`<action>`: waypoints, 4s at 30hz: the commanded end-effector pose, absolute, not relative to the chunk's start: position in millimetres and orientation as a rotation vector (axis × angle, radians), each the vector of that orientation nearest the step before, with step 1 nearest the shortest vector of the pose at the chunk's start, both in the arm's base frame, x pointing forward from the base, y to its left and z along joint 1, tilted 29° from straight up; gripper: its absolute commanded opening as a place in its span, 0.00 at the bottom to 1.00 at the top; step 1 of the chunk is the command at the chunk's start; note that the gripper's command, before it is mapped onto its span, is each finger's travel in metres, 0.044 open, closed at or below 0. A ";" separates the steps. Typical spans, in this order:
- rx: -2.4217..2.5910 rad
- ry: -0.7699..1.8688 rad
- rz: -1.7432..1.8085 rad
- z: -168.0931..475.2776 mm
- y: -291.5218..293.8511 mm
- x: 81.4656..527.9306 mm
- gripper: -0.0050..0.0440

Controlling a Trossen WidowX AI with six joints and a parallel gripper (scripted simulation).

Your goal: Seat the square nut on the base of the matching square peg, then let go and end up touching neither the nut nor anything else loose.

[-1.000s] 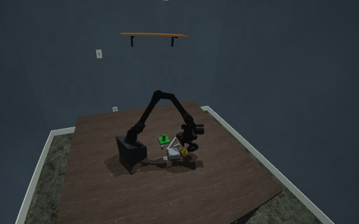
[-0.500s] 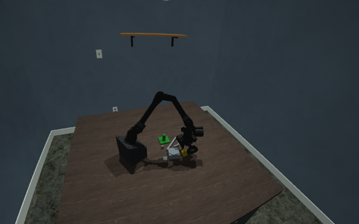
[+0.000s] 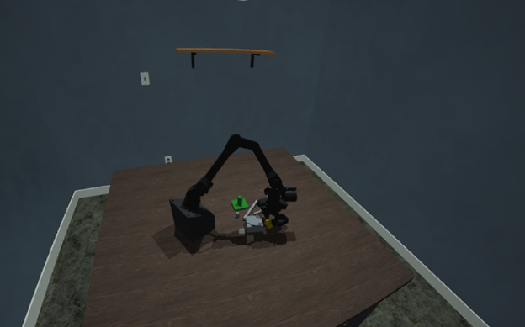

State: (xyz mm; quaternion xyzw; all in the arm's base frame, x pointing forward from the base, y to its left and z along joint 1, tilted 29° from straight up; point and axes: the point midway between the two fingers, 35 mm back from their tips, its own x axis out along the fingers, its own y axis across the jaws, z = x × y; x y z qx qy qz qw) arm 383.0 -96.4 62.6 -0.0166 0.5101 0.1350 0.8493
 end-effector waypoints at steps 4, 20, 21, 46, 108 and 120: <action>-0.031 1.086 0.282 58.5 -96.3 381.7 0.53; -0.032 1.087 0.282 74.6 -102.1 376.3 0.10; -0.032 1.087 0.282 74.6 -102.1 376.3 0.10; -0.032 1.087 0.282 138.8 -118.7 345.6 0.10; 0.048 1.131 0.219 155.3 4.7 293.8 0.10; 0.082 1.127 0.198 148.3 37.2 273.0 0.10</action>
